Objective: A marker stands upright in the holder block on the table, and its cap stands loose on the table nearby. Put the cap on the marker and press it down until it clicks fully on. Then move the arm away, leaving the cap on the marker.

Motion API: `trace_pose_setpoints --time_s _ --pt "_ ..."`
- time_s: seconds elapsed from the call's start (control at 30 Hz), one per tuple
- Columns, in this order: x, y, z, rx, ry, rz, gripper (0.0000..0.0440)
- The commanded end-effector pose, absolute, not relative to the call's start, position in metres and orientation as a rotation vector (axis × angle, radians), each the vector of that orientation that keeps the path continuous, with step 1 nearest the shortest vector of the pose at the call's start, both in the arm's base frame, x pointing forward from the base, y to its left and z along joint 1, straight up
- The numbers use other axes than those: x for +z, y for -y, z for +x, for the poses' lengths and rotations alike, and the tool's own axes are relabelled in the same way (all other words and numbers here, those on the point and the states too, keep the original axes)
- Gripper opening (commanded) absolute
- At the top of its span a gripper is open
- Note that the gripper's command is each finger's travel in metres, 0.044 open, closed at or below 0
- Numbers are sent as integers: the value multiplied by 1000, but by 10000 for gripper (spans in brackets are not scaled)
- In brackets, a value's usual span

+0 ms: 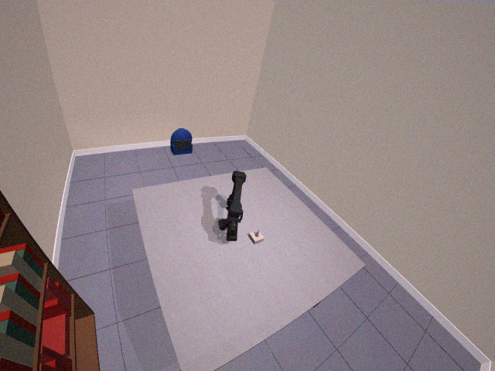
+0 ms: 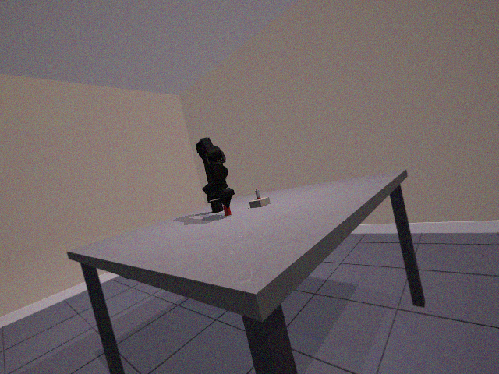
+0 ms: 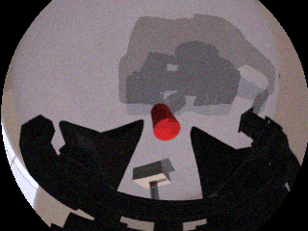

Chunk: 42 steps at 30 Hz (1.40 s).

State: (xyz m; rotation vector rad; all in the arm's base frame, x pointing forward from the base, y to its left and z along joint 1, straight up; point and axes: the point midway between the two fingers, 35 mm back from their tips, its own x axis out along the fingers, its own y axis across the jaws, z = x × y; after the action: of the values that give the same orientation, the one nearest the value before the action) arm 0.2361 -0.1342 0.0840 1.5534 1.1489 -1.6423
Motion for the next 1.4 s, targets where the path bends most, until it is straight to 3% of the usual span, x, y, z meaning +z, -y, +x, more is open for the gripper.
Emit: trace_pose_setpoints --time_s 0.0,0.37,0.57,0.6,1.37 --pt "73 132 232 -1649 -1178 1528 270" --pt "59 131 229 -1642 -1185 1482 230" --pt "68 132 231 -1627 -1153 1464 85" --pt "70 133 232 -1619 -1141 1466 80" --pt "138 101 282 -1462 -1000 1497 77"
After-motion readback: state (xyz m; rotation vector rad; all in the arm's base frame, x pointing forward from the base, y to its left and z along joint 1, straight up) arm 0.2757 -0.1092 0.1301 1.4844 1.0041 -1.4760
